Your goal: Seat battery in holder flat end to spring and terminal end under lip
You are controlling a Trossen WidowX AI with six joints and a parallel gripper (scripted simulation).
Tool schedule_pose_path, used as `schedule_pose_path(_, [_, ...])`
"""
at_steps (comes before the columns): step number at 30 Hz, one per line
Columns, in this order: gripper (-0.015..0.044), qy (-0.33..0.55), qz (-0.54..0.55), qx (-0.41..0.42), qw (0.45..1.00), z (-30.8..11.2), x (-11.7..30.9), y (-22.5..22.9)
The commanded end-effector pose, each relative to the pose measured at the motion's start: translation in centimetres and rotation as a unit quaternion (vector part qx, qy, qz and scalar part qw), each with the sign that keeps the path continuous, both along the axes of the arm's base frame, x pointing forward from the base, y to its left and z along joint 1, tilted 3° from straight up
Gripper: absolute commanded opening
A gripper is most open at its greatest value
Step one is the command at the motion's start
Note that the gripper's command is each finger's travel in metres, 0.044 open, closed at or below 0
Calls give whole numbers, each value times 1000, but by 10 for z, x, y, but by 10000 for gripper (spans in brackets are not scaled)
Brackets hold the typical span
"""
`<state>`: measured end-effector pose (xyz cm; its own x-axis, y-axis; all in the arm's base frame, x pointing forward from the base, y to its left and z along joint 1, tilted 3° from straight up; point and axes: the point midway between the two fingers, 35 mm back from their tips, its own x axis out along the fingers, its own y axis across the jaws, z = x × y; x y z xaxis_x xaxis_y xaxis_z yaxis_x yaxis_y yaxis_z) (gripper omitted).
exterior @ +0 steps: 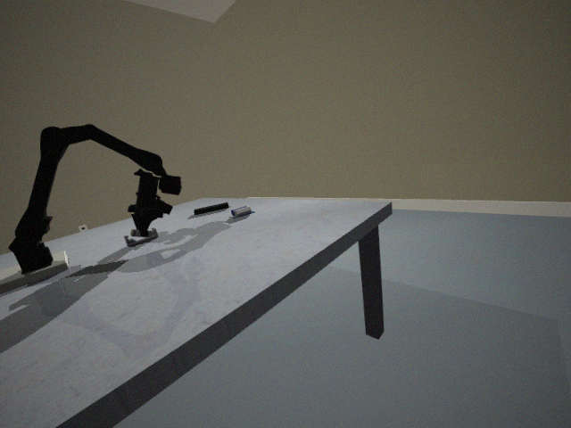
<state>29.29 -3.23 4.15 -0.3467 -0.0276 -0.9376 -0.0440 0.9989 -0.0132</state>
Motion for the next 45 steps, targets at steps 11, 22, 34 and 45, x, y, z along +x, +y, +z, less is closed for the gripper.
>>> schedule_pose_path(11, [81,-46,2,5,999,-3,3,0])
schedule_pose_path(22, [81,-75,3,8,997,-4,1,0])
schedule_pose_path(34, [81,-107,4,10,994,-6,-1,0])
schedule_pose_path(45, [81,-135,6,11,991,-7,-3,-1])
